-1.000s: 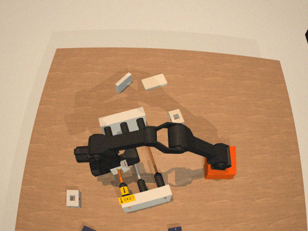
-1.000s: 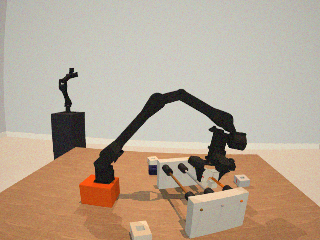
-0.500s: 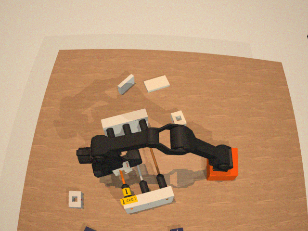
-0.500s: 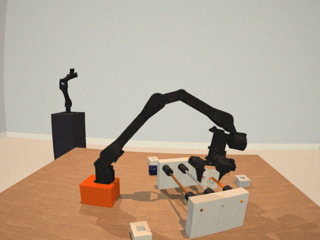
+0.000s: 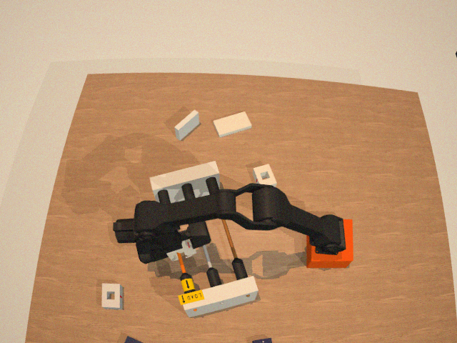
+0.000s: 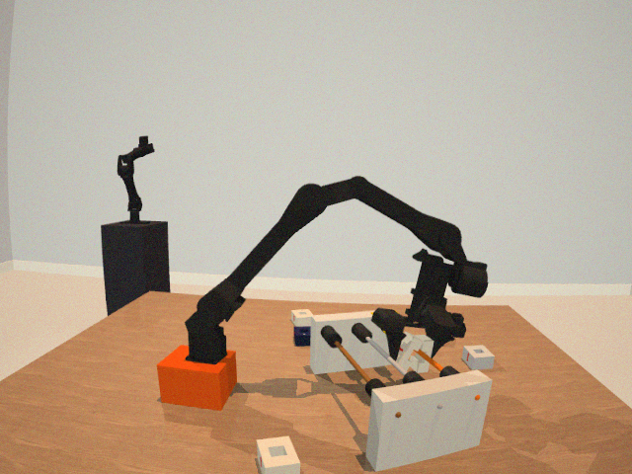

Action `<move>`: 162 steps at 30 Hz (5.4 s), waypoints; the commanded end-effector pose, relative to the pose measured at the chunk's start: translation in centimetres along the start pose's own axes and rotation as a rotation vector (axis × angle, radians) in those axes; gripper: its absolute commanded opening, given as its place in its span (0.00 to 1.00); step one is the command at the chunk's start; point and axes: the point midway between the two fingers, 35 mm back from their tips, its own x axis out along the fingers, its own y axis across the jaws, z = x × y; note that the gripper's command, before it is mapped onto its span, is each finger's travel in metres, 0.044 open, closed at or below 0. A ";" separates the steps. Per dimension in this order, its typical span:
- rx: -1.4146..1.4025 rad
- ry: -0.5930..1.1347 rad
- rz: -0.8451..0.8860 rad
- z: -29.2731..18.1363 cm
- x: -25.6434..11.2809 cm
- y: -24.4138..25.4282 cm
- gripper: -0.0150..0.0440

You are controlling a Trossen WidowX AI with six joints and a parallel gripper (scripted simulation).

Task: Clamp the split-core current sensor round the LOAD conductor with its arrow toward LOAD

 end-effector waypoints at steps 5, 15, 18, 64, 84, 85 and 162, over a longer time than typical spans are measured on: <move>0.000 0.001 -0.002 0.0 0.0 0.0 0.25; 0.000 0.001 -0.002 0.0 0.0 0.0 0.25; 0.000 0.001 -0.002 0.0 0.0 0.0 0.25; 0.003 -0.001 0.192 -0.1 -1.2 0.1 0.25; 0.000 -0.006 0.204 0.0 -0.4 0.5 0.39; 0.000 -0.006 0.204 0.0 -0.4 0.5 0.43; 0.000 -0.004 0.197 0.0 -0.4 0.4 0.25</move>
